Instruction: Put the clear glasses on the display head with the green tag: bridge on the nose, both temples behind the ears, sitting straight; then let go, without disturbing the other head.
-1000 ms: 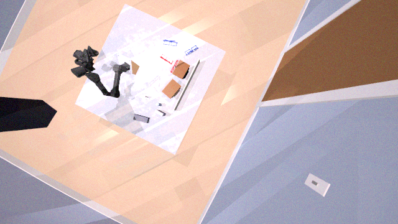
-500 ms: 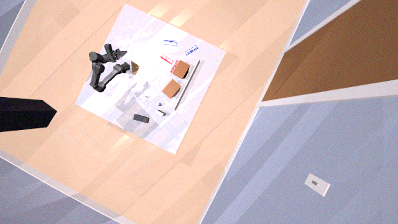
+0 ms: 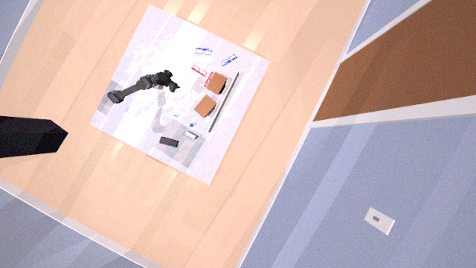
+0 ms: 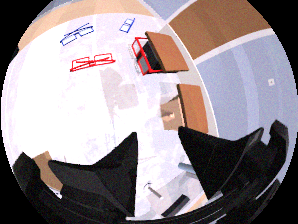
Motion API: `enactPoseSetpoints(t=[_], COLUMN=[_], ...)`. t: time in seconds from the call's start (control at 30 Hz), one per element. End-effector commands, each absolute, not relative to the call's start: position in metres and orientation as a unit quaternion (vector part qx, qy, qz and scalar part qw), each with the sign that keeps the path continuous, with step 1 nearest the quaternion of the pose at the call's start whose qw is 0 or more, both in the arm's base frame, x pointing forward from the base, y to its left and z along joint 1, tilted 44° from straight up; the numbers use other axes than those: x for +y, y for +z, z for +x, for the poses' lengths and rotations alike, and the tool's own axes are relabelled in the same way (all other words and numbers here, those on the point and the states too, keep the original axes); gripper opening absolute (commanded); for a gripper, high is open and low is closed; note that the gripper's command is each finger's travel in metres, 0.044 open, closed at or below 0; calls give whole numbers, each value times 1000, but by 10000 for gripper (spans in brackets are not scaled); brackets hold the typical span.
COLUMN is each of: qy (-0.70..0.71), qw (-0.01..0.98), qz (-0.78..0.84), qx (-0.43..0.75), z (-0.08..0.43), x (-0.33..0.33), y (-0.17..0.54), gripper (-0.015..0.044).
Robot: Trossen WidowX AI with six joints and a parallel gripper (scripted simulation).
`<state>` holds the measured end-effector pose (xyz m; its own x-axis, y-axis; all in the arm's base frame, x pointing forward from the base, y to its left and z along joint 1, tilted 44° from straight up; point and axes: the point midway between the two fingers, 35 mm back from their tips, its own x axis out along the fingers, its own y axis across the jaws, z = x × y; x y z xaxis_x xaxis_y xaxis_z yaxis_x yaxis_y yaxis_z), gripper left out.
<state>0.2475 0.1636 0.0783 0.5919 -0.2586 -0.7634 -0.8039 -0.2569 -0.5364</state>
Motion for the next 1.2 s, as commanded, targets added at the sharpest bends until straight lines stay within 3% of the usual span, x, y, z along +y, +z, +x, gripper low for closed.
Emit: enactPoseSetpoints(t=[0.0, 0.2, 0.37, 0.47, 1.17], qy=[235, 191, 190, 190, 191], qw=[453, 382, 379, 379, 380], qz=[-720, -664, -662, -662, -662], qx=[470, 614, 618, 618, 618], z=[262, 259, 262, 262, 265], x=[111, 35, 29, 29, 17], y=[52, 20, 24, 24, 10], gripper=[200, 200, 200, 121, 120])
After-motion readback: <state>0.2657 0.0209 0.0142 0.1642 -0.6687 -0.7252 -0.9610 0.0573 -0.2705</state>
